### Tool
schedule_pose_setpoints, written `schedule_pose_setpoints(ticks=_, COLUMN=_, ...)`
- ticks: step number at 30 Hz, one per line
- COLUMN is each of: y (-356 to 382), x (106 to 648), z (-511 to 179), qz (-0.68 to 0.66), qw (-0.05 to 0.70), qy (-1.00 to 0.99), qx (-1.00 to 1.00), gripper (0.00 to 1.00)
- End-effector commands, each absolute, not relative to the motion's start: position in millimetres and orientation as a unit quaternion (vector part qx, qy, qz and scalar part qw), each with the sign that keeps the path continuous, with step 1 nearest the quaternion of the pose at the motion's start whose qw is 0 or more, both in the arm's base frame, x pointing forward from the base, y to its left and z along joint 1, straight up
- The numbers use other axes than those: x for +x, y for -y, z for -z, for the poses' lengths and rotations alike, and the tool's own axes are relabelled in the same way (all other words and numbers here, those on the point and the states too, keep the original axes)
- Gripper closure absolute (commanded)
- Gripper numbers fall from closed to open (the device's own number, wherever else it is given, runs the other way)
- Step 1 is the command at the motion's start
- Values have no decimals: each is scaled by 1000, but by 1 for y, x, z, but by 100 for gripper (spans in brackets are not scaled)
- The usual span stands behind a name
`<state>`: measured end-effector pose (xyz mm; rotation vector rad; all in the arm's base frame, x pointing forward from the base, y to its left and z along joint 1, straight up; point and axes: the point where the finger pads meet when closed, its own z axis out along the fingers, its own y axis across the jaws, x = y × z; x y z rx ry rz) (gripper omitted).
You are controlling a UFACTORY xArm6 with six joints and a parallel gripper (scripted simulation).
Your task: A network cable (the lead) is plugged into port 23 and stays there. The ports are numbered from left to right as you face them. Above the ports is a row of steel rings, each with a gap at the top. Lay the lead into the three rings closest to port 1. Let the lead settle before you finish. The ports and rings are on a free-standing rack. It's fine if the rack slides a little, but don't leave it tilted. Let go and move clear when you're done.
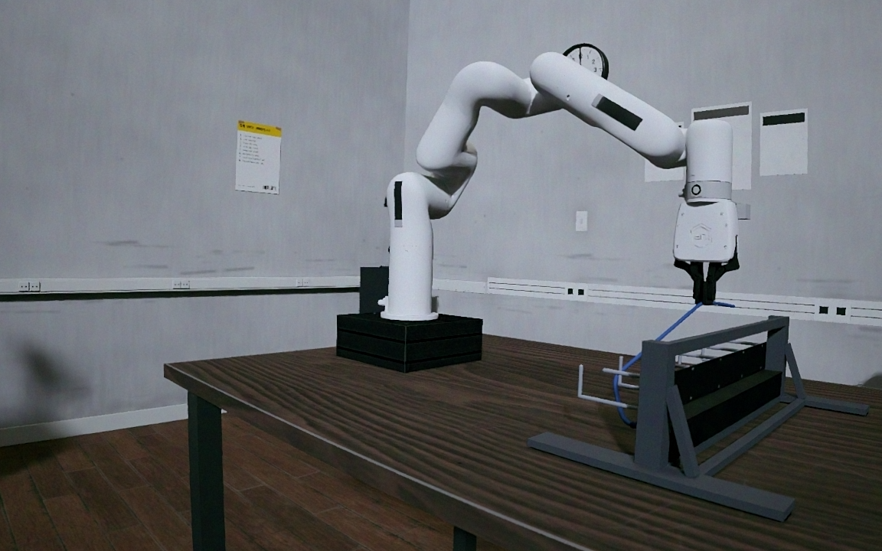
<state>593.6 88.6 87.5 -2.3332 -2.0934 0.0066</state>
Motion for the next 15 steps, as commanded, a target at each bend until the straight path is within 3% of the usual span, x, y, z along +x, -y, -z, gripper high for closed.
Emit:
schedule_pose_setpoints(ticks=1, y=-89, x=595, z=-86, qz=0, qw=2, qy=668, qx=-744, gripper=100)
schedule_pose_setpoints(ticks=15, y=-89, x=595, z=-69, qz=0, qw=2, qy=668, qx=-744, gripper=100)
